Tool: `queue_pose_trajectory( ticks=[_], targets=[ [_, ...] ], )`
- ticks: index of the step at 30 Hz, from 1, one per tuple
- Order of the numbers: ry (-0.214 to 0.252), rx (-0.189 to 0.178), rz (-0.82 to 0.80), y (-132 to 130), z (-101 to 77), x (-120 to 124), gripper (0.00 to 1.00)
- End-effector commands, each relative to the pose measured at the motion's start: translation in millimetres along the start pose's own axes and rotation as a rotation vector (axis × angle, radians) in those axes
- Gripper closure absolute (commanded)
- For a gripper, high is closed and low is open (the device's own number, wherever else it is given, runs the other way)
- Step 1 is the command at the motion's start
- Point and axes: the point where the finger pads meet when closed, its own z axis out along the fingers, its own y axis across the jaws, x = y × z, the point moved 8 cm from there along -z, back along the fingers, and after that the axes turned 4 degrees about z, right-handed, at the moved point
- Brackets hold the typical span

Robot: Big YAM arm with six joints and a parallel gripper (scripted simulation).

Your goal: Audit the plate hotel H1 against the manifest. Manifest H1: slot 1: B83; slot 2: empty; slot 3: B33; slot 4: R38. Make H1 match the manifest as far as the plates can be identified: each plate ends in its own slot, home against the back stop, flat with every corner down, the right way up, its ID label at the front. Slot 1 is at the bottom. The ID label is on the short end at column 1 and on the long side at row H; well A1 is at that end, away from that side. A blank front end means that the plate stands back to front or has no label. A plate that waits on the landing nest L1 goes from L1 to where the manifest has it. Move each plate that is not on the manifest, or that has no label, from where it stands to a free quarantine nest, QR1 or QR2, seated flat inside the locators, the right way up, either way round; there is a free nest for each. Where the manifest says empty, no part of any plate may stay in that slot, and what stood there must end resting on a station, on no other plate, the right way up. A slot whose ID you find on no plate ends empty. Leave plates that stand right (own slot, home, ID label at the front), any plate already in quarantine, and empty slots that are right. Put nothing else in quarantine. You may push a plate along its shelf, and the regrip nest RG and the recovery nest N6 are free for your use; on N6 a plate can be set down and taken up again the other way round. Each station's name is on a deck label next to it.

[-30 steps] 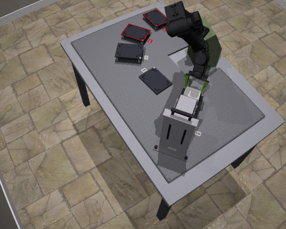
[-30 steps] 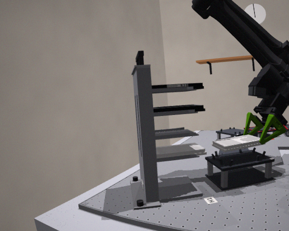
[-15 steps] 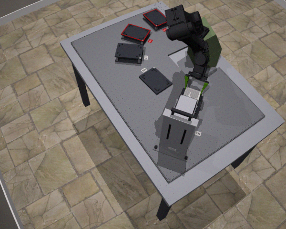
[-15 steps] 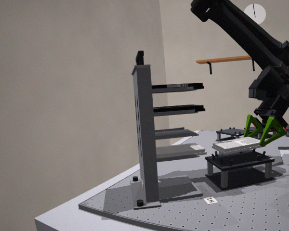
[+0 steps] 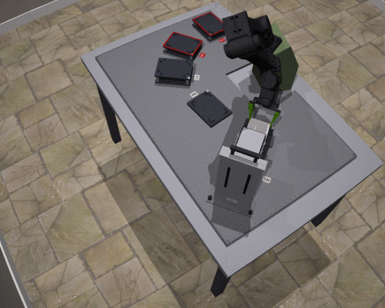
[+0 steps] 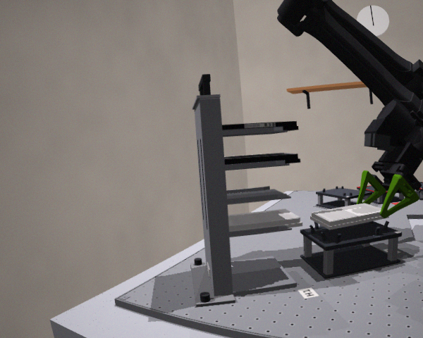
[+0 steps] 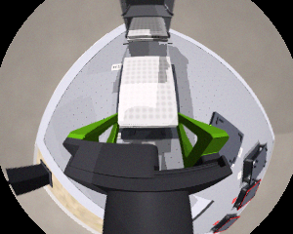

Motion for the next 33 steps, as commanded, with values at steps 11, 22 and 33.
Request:
queue_pose_trajectory(
  ticks=[11, 22, 33],
  targets=[
    [-0.016, 0.008, 0.000, -2.8, 5.1, 2.0, 0.14],
    [-0.010, 0.008, -0.004, -4.1, 6.1, 6.6, 0.14],
    [0.007, 0.005, -0.015, -3.1, 10.5, 13.8, 0.14]
  ],
)
